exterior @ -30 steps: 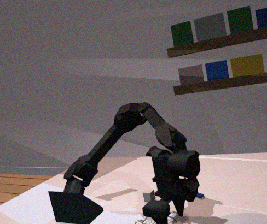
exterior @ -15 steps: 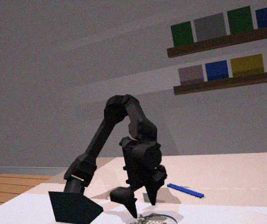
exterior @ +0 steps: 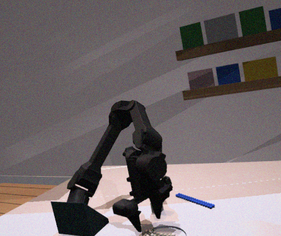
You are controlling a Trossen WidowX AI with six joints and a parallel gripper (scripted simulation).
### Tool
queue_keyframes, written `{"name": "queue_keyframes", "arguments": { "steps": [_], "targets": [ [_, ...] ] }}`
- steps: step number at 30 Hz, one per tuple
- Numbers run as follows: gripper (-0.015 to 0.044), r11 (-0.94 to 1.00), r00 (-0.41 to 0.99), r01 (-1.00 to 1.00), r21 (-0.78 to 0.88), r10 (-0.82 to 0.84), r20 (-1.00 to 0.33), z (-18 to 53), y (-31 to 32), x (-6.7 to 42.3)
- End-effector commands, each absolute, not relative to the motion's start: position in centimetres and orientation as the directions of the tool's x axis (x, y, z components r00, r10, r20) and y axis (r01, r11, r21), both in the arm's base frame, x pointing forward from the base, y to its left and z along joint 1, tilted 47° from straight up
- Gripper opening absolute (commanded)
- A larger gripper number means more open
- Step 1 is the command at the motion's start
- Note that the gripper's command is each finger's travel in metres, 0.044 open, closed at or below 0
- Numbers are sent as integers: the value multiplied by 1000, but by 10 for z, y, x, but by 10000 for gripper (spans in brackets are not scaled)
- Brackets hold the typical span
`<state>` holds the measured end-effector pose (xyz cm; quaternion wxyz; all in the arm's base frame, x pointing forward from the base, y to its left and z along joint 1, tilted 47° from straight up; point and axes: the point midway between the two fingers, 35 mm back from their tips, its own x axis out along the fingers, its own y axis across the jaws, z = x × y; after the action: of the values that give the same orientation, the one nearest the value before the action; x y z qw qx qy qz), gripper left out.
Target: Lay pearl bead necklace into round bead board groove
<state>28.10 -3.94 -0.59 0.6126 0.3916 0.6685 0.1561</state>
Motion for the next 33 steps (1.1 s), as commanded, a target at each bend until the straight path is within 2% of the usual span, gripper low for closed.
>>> {"name": "queue_keyframes", "arguments": {
  "steps": [1,19,29,33],
  "targets": [
    [380,640,57,339,689,717,-695,-10,-35,281],
    [380,639,54,344,688,718,-694,-26,-16,280],
    [118,646,50,337,685,715,-698,-25,-18,280],
    [91,646,50,337,685,715,-698,-25,-18,280]
  ]
}}
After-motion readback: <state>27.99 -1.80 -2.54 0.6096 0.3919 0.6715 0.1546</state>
